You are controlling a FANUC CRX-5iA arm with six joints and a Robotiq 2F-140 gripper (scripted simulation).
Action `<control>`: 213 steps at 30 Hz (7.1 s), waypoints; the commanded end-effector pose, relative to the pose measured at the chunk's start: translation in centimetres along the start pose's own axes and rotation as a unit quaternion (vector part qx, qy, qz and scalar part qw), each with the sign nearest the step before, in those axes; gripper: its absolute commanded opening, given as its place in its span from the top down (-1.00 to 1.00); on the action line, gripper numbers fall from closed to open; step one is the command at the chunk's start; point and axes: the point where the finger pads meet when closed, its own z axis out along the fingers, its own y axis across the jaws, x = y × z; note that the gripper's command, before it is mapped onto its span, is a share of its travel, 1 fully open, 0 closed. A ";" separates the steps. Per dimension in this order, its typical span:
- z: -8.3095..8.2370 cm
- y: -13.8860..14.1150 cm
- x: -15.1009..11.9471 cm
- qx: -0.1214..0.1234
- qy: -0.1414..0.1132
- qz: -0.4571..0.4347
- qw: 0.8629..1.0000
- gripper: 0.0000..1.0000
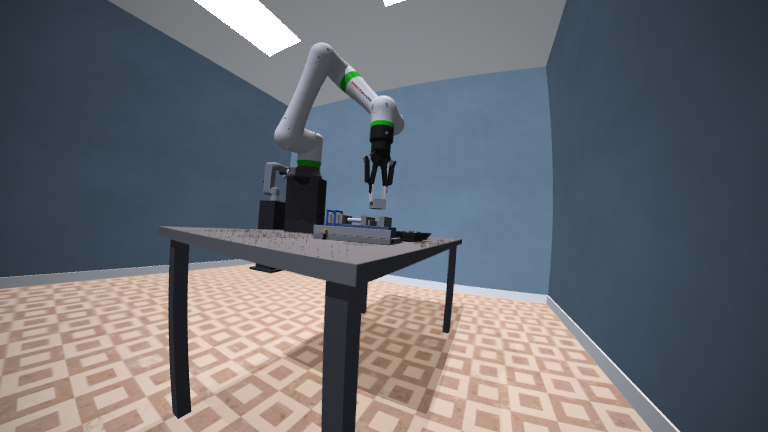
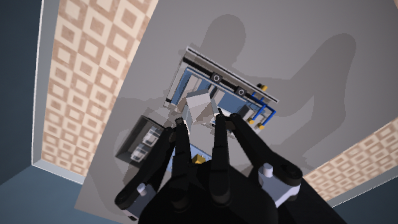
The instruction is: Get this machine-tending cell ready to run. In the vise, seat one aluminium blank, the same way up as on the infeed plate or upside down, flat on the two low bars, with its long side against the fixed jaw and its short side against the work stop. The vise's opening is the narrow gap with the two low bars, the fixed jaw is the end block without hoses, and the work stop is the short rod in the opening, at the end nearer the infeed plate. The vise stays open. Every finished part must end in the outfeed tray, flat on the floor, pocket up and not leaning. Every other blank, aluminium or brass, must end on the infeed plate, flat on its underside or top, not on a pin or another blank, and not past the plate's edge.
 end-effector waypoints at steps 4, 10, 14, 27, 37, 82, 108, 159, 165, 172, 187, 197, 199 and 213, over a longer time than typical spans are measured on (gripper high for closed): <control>0.0 -0.1 -0.1 -0.004 0.005 0.142 0.990 1.00; 0.0 -0.2 -0.1 -0.003 0.005 0.243 0.970 1.00; 0.0 -0.2 -0.2 -0.003 0.005 0.315 0.949 1.00; 0.0 -0.2 -0.2 -0.002 0.005 0.351 0.936 1.00; 0.0 -0.2 -0.2 -0.002 0.005 0.351 0.936 1.00; 0.8 -0.2 -0.2 -0.003 0.006 0.351 0.936 1.00; 2.3 -0.3 -0.2 -0.003 0.006 0.351 0.936 1.00; 2.4 -0.3 -0.2 -0.003 0.006 0.351 0.936 1.00; 2.4 -0.3 -0.2 -0.003 0.006 0.351 0.936 1.00; 2.4 -0.3 -0.2 -0.003 0.006 0.351 0.936 1.00; 2.7 -0.3 -0.2 -0.003 0.006 0.351 0.936 1.00; 3.0 -0.3 -0.2 -0.003 0.006 0.351 0.936 1.00; 3.1 -0.3 -0.2 -0.003 0.006 0.351 0.936 1.00; 3.6 -0.3 -0.2 -0.003 0.006 0.351 0.936 1.00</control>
